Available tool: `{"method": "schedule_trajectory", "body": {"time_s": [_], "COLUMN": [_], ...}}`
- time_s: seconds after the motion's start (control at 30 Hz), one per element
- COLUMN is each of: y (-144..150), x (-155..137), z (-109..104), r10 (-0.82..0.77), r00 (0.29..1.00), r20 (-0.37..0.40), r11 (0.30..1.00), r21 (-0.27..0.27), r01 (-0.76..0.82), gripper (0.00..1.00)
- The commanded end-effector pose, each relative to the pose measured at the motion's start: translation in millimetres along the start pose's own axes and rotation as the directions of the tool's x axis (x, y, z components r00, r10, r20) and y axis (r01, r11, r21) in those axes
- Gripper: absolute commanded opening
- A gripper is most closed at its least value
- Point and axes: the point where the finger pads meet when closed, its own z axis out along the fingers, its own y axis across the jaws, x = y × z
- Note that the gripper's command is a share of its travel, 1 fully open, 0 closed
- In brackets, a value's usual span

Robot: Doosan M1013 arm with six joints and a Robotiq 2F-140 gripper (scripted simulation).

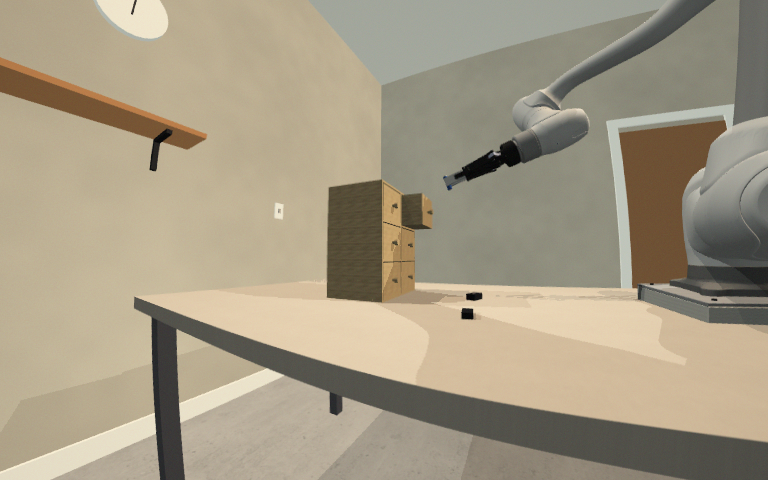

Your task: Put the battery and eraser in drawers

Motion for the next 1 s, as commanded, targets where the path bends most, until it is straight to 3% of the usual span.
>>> {"method": "schedule_trajectory", "body": {"time_s": [0.0,0.67,0.97], "y": [0.2,0.2,0.2], "x": [6.1,29.6,35.2], "z": [16.4,80.6,96.0], "r10": [0.000,0.000,0.000], "r00": [1.000,1.000,1.000], "r20": [-0.001,-0.001,-0.001], "r11": [1.000,1.000,1.000], "r21": [-0.001,-0.001,-0.001], "r01": [0.000,0.000,0.000], "gripper": [0.06,0.06,0.06]}}
